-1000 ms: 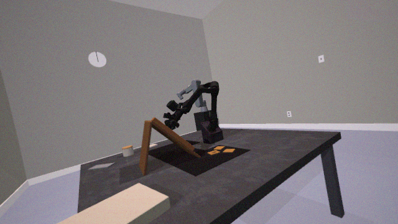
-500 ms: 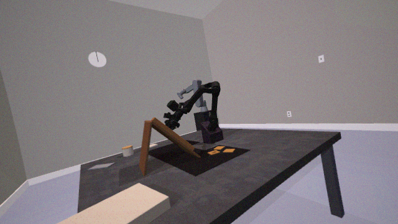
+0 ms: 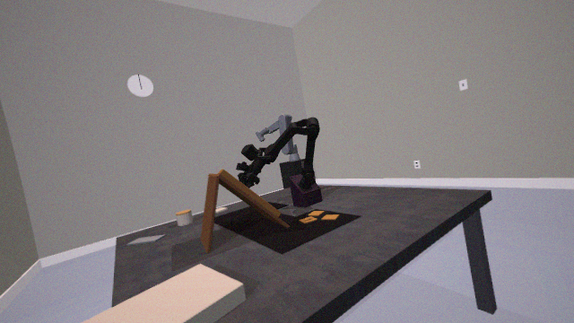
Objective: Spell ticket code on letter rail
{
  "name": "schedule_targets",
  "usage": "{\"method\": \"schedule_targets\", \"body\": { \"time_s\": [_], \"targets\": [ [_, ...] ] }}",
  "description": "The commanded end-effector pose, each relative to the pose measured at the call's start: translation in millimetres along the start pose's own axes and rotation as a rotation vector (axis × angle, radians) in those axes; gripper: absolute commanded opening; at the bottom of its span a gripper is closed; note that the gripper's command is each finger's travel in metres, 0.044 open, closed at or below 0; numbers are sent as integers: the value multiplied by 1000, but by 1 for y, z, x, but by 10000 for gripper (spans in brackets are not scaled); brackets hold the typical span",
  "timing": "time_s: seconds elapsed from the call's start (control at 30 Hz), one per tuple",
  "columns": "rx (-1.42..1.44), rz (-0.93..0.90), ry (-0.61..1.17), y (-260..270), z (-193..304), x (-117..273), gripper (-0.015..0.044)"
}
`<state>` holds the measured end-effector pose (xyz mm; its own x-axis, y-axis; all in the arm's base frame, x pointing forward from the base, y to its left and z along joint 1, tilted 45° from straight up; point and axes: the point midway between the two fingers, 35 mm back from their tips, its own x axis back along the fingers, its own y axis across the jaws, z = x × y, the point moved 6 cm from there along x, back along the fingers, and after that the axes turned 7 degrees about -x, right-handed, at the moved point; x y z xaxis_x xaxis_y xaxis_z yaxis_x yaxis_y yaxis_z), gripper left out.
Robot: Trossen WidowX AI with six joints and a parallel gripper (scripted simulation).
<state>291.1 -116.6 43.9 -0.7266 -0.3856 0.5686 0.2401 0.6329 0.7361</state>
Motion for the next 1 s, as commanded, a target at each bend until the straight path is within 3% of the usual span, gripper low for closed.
{"method": "schedule_targets", "body": {
  "time_s": [0.0,0.97],
  "targets": [
    [2,1,-7,3,-1,1,0],
    [1,1,-7,18,1,1,0]
  ]
}}
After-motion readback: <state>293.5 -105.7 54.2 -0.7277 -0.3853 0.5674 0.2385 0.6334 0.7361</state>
